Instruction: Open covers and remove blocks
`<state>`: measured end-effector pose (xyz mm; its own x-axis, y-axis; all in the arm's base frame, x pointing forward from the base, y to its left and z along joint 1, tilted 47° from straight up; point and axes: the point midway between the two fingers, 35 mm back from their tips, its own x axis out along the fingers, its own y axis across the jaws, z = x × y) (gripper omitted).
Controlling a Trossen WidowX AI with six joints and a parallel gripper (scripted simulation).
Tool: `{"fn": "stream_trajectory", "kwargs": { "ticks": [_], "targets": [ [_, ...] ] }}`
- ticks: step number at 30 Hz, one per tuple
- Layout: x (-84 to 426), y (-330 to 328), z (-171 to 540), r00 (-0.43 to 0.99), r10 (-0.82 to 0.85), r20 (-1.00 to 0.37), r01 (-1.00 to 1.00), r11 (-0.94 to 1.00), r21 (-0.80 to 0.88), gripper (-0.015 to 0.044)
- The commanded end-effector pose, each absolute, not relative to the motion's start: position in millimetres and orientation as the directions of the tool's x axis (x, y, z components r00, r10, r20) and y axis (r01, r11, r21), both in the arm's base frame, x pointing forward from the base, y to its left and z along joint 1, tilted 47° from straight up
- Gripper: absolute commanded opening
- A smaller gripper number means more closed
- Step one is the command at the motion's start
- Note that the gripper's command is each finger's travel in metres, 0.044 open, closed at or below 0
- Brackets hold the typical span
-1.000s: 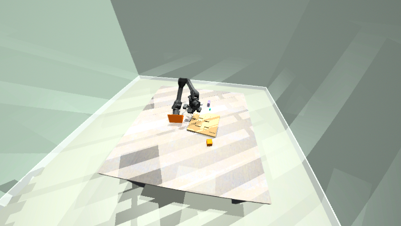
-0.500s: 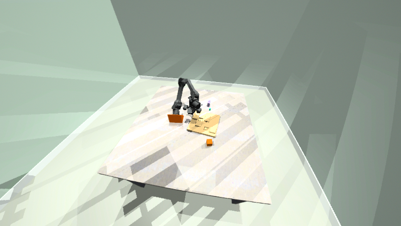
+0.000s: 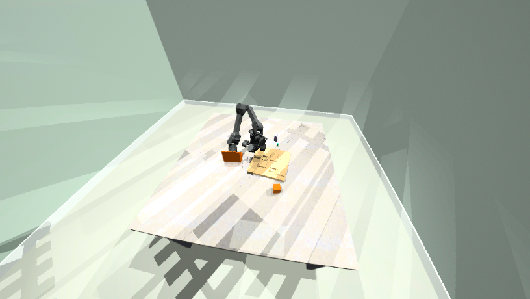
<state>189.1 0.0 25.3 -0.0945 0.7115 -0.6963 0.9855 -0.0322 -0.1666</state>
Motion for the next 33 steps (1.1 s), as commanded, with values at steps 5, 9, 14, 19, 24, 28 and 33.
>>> {"fn": "stream_trajectory", "kwargs": {
  "ticks": [5,9,14,19,24,28,33],
  "targets": [
    [188,6,20,-0.093,0.715,-0.693,0.985,-0.036,-0.168,0.0000],
    [188,9,18,-0.093,0.715,-0.693,0.985,-0.036,-0.168,0.0000],
    [187,12,14,-0.093,0.715,-0.693,0.985,-0.035,-0.168,0.0000],
    [186,16,11,-0.093,0.716,-0.692,0.985,-0.035,-0.168,0.0000],
    [185,19,8,-0.093,0.716,-0.692,0.985,-0.035,-0.168,0.0000],
    [184,22,6,-0.093,0.717,-0.691,0.985,-0.035,-0.168,0.0000],
    [186,23,4,-0.093,0.717,-0.691,0.985,-0.034,-0.168,0.0000]
  ]
}}
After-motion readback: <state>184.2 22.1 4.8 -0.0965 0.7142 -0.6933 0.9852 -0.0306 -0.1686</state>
